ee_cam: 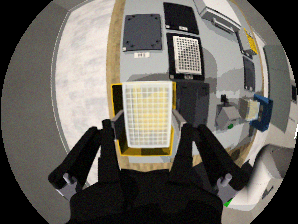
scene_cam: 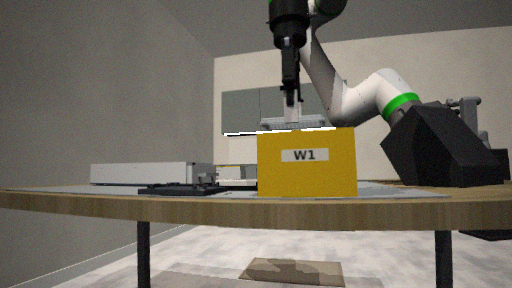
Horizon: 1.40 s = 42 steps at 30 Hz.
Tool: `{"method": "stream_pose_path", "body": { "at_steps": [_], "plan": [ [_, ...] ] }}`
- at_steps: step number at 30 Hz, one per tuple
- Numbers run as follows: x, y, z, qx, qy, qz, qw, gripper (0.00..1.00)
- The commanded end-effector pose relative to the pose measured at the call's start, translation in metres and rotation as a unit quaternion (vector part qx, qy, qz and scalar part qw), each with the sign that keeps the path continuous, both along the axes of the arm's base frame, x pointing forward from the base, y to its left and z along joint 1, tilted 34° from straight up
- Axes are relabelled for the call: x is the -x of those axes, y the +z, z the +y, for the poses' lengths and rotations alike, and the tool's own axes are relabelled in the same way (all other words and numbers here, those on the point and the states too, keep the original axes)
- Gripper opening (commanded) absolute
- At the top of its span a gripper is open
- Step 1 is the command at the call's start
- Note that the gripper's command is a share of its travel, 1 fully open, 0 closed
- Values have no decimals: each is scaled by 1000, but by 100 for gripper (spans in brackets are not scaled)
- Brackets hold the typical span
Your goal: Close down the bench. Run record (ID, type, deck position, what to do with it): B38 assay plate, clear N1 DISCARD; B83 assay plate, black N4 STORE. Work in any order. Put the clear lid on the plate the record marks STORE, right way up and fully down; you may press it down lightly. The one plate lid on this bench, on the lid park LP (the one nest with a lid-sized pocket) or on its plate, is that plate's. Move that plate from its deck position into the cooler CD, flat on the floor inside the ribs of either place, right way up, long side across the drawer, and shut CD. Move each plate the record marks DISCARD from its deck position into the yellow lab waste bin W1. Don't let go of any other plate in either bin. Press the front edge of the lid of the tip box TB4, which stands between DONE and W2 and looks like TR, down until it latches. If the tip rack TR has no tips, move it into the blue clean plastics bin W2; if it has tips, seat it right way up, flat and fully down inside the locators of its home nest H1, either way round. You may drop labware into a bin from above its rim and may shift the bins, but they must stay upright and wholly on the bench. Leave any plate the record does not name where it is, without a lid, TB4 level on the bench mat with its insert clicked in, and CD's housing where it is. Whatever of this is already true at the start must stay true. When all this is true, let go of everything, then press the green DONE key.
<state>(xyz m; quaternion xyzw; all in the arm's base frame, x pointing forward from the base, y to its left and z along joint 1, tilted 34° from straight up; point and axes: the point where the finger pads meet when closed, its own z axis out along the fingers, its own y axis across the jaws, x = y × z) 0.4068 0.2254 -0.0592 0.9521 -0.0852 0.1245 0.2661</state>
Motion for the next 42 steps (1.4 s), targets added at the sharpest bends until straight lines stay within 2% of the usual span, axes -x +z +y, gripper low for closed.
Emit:
{"method": "stream_pose_path", "body": {
  "at_steps": [1,10,29,30,42],
  "plan": [
    [2,-1,1,0,0,0,1000,0],
    [21,-11,10,0,0,0,1000,0],
    [21,-11,10,0,0,0,1000,0],
    [21,-11,10,0,0,0,1000,66],
    [21,-11,10,0,0,0,1000,66]
  ]
}}
